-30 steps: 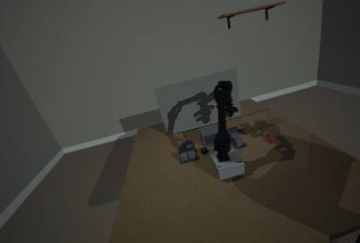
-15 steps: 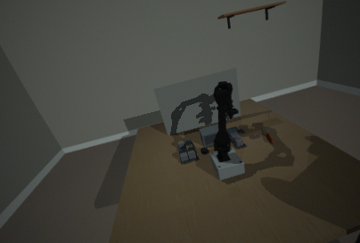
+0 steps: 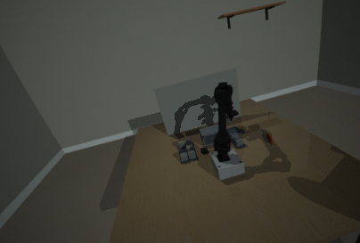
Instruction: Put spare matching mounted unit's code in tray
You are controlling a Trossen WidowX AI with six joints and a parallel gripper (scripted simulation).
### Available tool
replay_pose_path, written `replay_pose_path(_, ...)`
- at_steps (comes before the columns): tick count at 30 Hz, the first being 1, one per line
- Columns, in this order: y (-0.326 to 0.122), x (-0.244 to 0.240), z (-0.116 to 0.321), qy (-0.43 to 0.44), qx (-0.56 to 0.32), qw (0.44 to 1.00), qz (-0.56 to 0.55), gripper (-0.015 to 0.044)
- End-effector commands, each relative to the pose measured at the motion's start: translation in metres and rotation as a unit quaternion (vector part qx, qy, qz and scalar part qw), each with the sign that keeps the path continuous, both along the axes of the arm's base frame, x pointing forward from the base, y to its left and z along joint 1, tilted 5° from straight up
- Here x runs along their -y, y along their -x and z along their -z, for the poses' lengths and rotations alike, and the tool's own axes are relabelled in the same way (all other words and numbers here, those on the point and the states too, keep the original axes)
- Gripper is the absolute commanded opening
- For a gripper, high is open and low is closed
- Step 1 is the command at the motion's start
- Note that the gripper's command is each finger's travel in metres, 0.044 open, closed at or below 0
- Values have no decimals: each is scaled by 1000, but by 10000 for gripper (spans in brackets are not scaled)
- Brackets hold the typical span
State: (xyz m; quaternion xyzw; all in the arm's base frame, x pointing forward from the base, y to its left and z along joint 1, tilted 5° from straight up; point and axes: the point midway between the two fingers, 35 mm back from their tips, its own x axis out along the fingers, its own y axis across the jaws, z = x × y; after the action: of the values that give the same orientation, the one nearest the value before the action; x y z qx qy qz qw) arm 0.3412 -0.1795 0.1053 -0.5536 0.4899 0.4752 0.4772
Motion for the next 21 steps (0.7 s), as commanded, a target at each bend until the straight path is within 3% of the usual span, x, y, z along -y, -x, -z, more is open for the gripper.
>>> replay_pose_path(1,0,-1,5,-2,-1,1000,-2,0)
replay_pose_path(21,-1,1,24,-2,-1,1000,-2,0)
